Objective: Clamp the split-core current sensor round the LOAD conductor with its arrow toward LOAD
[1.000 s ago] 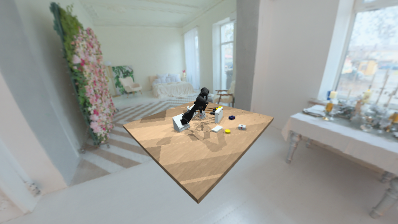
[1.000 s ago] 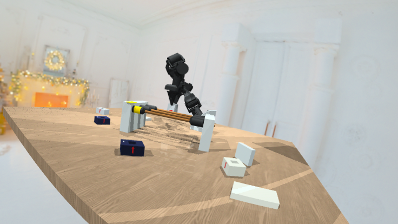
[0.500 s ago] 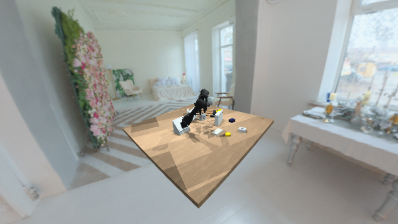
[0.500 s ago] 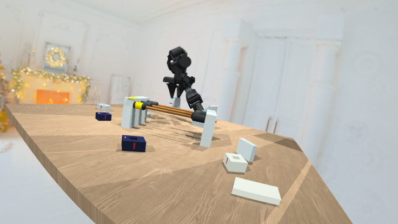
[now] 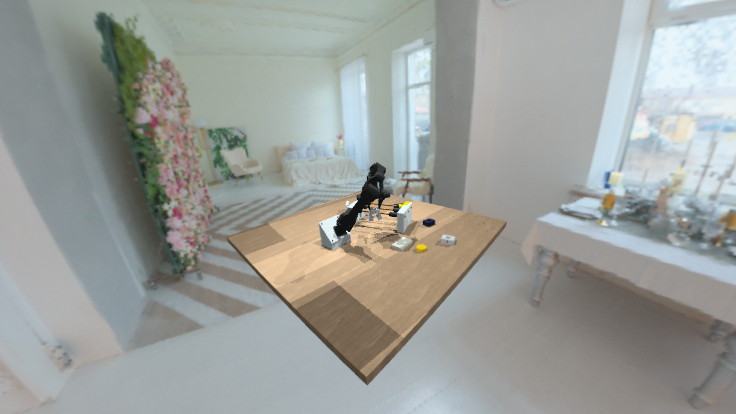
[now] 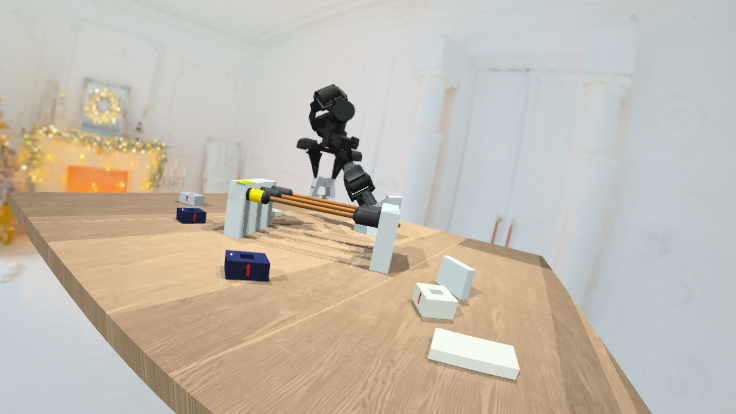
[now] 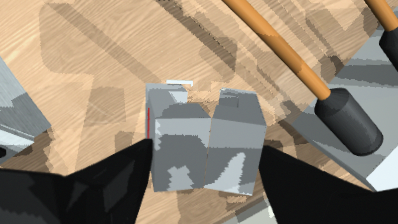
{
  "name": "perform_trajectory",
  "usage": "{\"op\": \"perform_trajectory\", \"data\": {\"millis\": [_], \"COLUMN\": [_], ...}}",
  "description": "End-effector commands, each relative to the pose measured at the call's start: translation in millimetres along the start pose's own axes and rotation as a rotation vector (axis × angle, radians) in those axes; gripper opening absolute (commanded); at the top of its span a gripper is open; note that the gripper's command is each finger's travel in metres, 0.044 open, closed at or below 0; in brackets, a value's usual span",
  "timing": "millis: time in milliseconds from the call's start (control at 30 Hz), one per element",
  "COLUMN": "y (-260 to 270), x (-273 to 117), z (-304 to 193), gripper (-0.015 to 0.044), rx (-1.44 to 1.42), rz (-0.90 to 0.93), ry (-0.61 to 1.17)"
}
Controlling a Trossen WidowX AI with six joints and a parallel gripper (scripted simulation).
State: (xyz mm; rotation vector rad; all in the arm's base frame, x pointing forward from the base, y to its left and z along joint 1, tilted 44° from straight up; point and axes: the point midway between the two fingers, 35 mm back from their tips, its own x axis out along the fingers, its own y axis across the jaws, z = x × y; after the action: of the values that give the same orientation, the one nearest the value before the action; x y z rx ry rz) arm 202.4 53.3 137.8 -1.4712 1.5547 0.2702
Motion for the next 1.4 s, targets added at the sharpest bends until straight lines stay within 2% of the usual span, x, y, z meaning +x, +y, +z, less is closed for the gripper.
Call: {"op": "perform_trajectory", "data": {"millis": [0,1367], "y": [-1,-3], "x": [-4,-28], "z": [0,5], "gripper": [0.0000,0.0000], "rx": [0.169,1.591], "rz": [-0.013,0.028], "ry": [-0.020,-0.160]}}
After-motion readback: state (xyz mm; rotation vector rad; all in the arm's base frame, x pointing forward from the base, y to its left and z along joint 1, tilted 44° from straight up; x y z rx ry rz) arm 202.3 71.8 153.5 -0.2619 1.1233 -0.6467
